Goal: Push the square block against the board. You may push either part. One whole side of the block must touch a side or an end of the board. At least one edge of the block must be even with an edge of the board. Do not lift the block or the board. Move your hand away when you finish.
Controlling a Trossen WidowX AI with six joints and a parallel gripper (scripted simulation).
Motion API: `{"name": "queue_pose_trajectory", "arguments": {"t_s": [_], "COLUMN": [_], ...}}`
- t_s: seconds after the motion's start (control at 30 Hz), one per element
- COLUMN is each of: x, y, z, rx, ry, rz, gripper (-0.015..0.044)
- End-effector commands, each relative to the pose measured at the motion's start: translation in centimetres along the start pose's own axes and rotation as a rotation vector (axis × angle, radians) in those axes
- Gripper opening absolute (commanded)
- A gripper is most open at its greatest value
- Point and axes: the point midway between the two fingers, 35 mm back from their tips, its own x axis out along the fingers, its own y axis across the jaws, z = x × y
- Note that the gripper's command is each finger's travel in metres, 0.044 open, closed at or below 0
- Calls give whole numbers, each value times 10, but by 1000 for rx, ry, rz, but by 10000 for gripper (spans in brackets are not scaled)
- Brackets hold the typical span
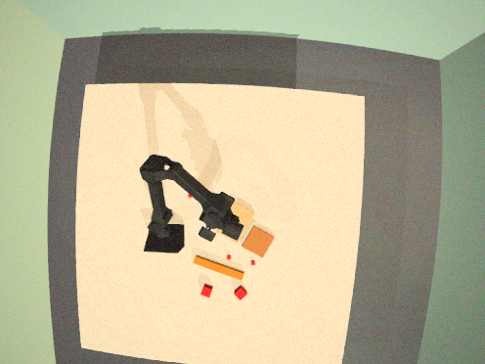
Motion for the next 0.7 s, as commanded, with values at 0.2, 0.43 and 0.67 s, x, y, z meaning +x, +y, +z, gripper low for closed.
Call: {"name": "queue_pose_trajectory", "arguments": {"t_s": [0.2, 0.43, 0.67], "x": [55, 55, 55], "y": [2, 2, 2], "z": [-3, 1, 12], "rx": [22, 22, 21], "ry": [3, 3, 2], "rz": [10, 9, 9], "gripper": [0, 0, 0]}}
